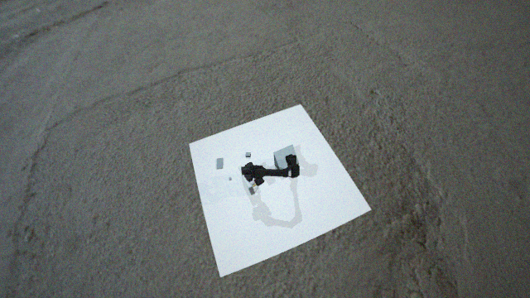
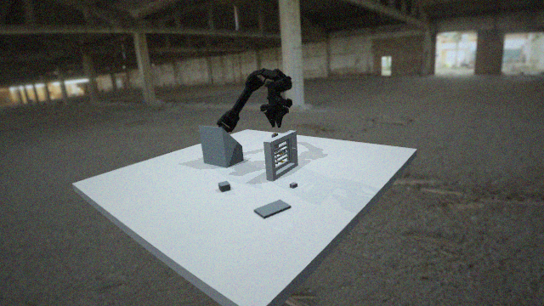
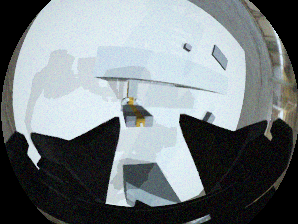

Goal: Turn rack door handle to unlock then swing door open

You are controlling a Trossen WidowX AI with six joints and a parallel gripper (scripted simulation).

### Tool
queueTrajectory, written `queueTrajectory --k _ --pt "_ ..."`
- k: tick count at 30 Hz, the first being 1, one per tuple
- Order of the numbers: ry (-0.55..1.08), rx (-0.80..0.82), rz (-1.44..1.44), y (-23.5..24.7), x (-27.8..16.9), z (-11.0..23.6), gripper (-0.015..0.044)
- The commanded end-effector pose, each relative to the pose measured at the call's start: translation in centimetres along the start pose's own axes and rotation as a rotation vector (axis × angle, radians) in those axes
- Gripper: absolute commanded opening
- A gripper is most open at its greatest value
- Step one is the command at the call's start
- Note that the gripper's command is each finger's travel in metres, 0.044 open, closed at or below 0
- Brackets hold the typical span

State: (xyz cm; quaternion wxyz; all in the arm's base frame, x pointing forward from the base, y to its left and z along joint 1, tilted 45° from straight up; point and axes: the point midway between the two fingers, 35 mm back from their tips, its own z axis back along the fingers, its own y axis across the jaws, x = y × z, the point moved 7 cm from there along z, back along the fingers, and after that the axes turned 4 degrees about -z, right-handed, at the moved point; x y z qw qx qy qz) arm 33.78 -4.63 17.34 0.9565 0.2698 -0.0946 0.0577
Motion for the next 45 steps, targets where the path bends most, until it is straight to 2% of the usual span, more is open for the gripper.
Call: queueTrajectory --k 1,10,45 --pt "0.05 0.066 -0.037 -0.6 0.0 -0.3 0.0281" --pt "0.156 0.224 -0.145 -2.0 0.0 -0.9 0.0281" --pt "0.156 0.227 -0.145 -0.9 -0.6 -5.7 0.0281"
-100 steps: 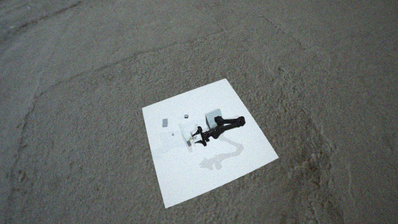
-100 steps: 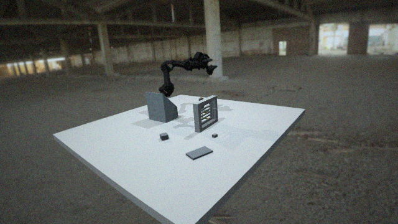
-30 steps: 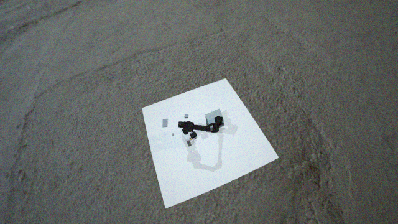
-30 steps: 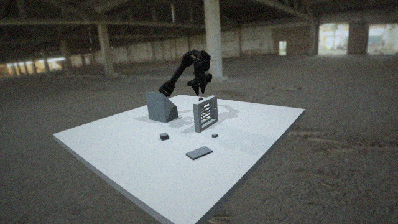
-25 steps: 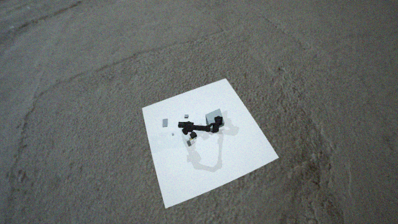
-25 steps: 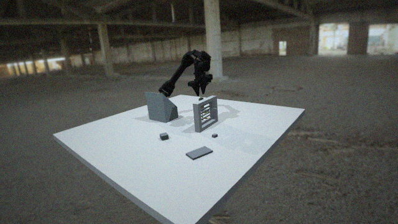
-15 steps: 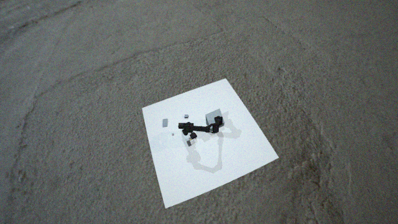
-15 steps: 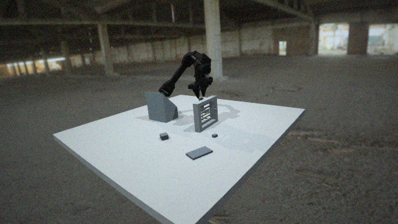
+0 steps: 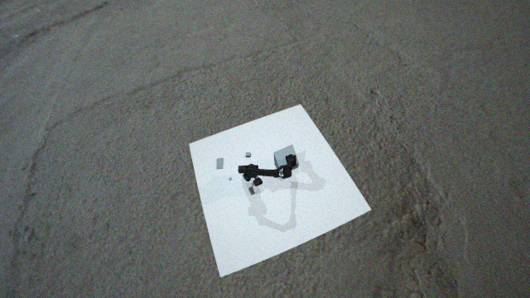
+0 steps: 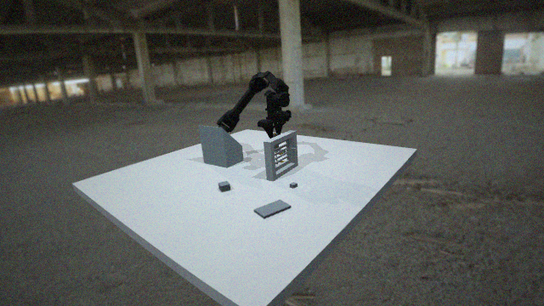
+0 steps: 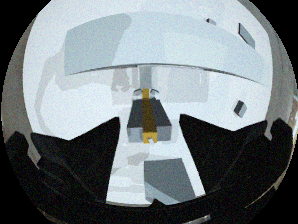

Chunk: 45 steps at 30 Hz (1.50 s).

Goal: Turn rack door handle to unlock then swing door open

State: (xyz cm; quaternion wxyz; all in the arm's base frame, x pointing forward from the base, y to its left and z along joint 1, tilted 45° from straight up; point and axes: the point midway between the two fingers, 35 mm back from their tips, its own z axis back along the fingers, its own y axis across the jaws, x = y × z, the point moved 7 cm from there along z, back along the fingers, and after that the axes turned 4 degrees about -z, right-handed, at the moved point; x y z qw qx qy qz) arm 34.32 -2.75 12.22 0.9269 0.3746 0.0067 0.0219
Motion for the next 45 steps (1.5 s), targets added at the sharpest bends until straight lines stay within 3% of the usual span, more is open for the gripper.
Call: queueTrajectory --k 1,14,21,34,38,45 --pt "-0.001 0.006 -0.005 0.0 -0.1 -0.6 0.0281" --pt "-0.001 0.008 -0.006 0.1 -0.2 -2.5 0.0281" --pt "-0.001 0.008 -0.006 0.1 -0.2 -2.5 0.0098" --pt "-0.001 0.008 -0.006 0.1 -0.2 -2.5 0.0011" --pt "-0.001 0.008 0.002 0.1 -0.2 -2.5 0.0009" --pt "-0.002 0.008 0.313 0.1 -0.2 -2.5 0.0009"
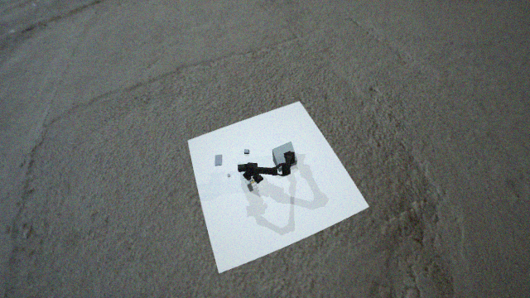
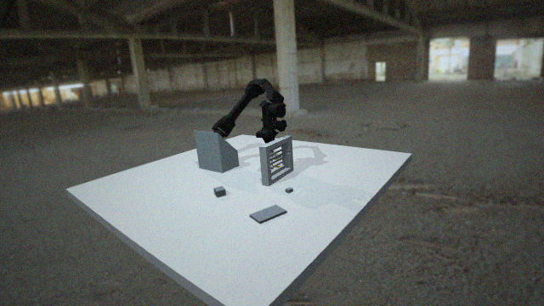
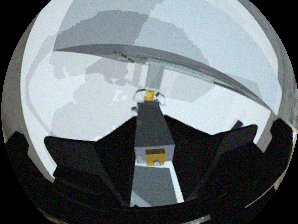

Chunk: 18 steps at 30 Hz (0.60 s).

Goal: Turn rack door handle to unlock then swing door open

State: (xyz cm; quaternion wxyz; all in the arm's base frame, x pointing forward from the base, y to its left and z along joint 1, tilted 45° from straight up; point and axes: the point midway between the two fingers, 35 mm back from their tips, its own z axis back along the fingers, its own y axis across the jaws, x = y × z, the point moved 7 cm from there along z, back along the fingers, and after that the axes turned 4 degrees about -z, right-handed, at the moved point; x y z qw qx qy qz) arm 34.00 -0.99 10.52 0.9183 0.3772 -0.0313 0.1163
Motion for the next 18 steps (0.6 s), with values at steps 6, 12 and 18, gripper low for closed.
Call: queueTrajectory --k 6,12,18 --pt "-0.002 -0.001 0.405 0.01 0.02 -0.02 0.0009" --pt "-0.001 -0.001 0.7 0.01 0.02 -0.02 0.0009" --pt "-0.001 -0.001 0.996 0.01 0.02 -0.02 0.0009"
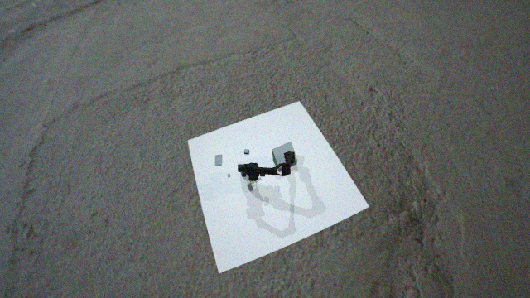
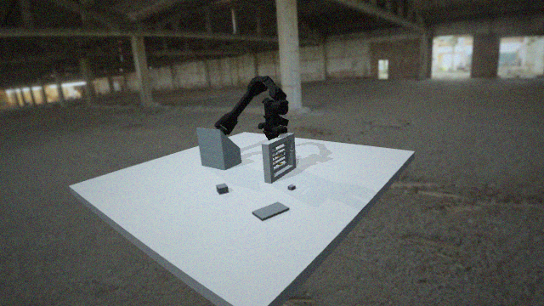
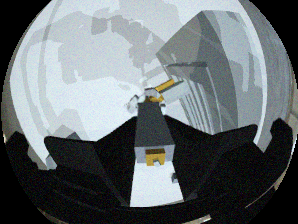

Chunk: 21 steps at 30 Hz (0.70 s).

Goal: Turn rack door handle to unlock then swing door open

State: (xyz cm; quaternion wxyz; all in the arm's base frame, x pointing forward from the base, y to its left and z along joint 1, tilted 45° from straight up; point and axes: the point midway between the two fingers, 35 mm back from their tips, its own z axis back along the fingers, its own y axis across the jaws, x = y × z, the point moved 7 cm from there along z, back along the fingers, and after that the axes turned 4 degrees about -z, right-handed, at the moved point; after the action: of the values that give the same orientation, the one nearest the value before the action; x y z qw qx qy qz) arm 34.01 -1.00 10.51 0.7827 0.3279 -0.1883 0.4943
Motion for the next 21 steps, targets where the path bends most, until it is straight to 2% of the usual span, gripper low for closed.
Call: queueTrajectory --k 1,14,21 --pt "-0.001 0.0 0.17 0.01 0.03 -0.03 0.0009" --pt "-0.001 -0.001 0.802 0.01 0.03 -0.03 0.0009" --pt "-0.001 -0.001 0.834 0.01 0.03 -0.03 0.0009"
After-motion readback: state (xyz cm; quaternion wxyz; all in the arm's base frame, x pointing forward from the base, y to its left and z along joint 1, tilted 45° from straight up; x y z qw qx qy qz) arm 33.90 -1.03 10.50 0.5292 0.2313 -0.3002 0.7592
